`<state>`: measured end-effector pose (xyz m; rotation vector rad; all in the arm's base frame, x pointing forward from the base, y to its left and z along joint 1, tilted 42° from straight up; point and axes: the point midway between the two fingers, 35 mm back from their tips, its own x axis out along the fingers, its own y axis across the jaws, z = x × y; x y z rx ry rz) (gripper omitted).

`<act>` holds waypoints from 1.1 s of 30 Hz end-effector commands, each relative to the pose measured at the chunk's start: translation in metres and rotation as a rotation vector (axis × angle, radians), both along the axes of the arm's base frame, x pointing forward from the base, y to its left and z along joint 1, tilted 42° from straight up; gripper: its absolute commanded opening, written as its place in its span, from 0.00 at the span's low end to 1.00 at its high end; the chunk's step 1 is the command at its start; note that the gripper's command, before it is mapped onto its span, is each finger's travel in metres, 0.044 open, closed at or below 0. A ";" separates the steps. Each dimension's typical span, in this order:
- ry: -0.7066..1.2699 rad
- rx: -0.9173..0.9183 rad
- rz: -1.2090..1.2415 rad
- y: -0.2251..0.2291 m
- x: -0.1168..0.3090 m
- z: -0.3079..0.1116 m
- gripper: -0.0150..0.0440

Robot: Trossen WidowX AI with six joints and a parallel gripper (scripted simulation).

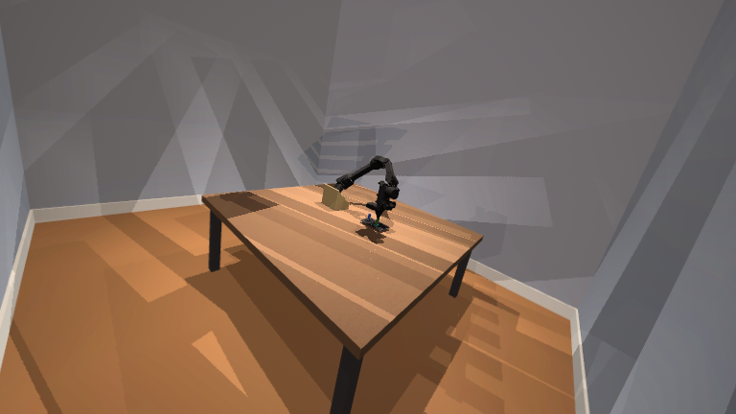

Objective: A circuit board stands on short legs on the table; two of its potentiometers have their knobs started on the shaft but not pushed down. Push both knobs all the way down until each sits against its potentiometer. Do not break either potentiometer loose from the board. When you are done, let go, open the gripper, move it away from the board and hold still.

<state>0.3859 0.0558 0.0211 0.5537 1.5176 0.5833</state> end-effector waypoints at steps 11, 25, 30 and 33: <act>0.002 0.004 0.010 0.005 0.000 -0.004 0.25; 0.002 0.003 0.010 -0.008 0.001 0.010 0.25; 0.010 0.006 0.009 -0.008 0.000 0.010 0.30; 0.010 0.006 0.009 -0.008 0.000 0.010 0.43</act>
